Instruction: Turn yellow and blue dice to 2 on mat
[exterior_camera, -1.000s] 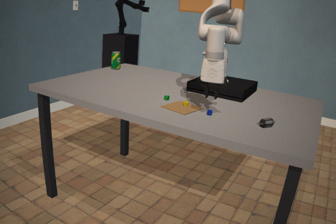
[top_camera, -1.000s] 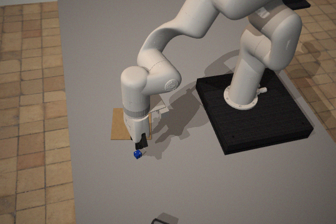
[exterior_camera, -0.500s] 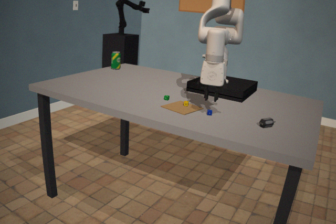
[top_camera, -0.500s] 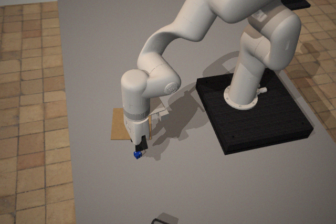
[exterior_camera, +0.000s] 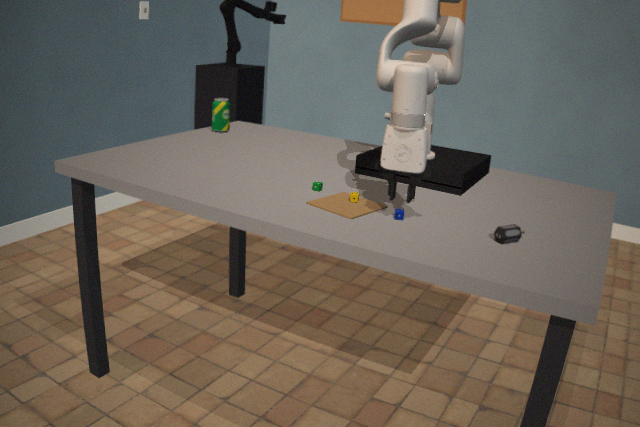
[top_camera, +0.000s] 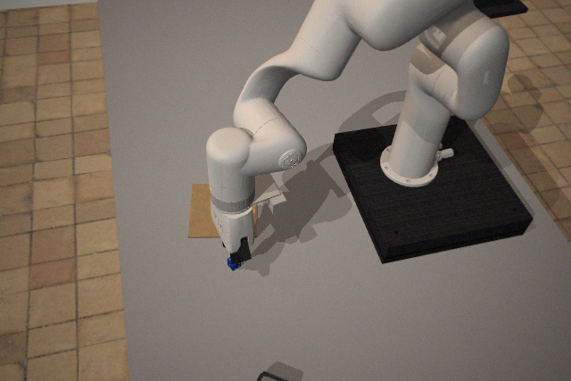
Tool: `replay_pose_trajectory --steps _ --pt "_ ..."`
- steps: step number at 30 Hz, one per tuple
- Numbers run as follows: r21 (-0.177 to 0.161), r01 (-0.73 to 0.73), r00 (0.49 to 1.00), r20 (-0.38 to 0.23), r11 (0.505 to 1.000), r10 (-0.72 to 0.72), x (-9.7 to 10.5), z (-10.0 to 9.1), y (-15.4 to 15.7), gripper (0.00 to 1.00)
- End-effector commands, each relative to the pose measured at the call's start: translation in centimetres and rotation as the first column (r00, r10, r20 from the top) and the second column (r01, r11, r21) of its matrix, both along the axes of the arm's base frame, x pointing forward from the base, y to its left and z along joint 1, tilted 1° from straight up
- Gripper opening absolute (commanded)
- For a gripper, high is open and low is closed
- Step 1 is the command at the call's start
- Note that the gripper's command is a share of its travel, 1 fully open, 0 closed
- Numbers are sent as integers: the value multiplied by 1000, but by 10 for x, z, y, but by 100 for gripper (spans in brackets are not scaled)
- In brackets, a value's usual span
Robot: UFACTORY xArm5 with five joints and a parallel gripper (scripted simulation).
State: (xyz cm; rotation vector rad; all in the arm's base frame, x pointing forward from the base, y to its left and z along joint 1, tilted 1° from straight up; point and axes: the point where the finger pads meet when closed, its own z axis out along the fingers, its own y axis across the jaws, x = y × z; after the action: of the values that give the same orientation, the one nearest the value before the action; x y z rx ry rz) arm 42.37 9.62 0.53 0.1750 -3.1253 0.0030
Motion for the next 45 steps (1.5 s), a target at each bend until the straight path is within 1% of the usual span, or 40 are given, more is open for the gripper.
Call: replay_pose_trajectory --steps 1,5,17,45 --pt "1 0 1000 4 1000 0 2 -6 0 36" --pt "1 0 1000 4 1000 0 2 -11 0 36" --pt "1 0 1000 4 1000 0 2 -17 0 36" --pt "1 0 1000 4 1000 0 2 -18 0 36"
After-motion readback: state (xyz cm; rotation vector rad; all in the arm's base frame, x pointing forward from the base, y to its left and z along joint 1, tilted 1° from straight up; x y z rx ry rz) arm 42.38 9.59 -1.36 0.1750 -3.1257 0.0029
